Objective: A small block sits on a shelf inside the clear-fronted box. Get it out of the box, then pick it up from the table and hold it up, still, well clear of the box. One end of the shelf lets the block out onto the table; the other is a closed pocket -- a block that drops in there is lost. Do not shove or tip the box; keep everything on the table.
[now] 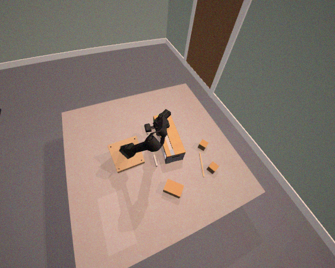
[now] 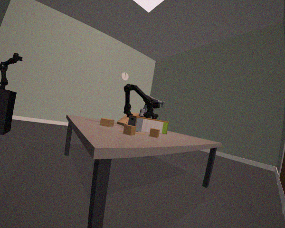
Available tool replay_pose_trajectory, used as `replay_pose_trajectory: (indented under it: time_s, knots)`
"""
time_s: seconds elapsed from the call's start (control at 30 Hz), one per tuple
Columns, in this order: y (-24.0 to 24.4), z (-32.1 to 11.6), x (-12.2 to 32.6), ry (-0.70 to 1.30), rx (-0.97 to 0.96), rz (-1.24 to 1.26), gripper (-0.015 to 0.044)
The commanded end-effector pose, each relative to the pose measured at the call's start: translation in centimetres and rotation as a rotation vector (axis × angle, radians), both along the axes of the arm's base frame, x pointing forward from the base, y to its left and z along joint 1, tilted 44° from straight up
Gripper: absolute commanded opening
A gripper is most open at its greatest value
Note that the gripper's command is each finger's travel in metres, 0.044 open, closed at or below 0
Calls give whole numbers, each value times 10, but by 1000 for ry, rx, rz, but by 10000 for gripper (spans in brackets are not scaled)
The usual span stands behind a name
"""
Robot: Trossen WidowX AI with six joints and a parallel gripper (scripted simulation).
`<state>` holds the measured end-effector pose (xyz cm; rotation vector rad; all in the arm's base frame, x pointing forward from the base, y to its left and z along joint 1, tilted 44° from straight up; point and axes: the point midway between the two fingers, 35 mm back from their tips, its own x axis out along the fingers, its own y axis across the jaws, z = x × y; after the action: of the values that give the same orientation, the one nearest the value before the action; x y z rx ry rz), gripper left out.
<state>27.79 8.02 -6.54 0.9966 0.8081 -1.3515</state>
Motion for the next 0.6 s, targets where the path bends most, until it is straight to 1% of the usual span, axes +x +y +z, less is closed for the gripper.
replay_pose_trajectory:
  time_s: [0.0,0.57]
  knots:
    - [7,-5,3,-5,9,-5,400]
    - [29,-25,6,-5,11,-5,400]
